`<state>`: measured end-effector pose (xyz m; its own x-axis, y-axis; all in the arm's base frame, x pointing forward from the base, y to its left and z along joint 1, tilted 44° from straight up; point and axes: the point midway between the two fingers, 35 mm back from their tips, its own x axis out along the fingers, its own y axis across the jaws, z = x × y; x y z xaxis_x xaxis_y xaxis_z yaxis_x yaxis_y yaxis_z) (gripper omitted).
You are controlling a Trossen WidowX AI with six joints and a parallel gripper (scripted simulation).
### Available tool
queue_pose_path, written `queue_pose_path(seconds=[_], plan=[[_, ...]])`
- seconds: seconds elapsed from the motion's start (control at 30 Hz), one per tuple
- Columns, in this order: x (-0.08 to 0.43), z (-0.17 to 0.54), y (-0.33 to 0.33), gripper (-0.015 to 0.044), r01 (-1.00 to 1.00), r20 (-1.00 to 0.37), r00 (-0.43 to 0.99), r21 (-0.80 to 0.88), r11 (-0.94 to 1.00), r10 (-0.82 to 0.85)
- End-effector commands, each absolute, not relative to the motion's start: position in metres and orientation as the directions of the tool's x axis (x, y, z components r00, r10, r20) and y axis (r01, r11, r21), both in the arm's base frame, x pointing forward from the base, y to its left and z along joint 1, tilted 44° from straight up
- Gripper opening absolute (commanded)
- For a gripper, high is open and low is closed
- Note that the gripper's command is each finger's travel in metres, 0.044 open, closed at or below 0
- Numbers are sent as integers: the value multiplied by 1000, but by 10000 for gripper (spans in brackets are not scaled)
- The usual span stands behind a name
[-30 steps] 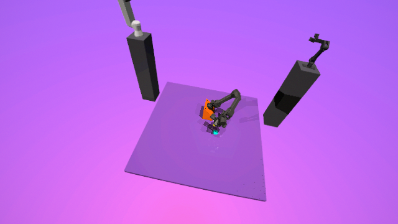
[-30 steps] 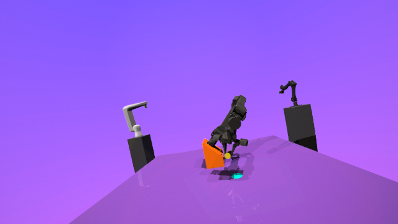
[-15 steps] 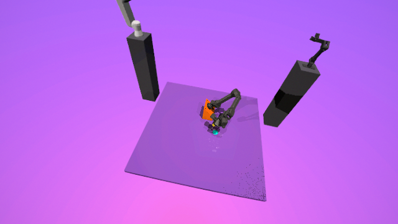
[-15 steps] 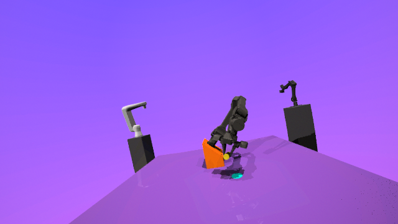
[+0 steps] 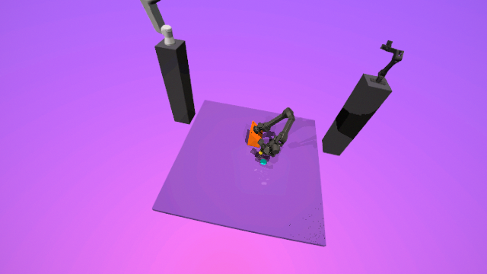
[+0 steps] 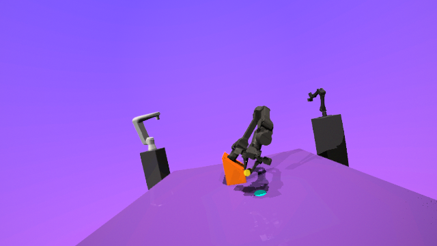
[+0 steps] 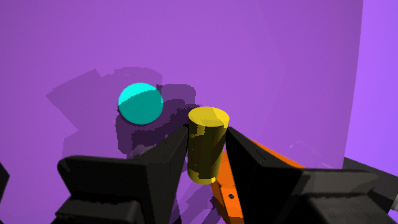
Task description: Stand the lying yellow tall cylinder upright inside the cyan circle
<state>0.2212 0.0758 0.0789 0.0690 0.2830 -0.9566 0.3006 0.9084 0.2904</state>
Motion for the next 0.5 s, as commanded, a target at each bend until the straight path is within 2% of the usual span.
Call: queue_pose_path(seconds=[0.0,0.47], plan=[[221,77,75,105,304,-962,82,272,913,260],[220,73,75,105,309,-973,134,221,925,187]])
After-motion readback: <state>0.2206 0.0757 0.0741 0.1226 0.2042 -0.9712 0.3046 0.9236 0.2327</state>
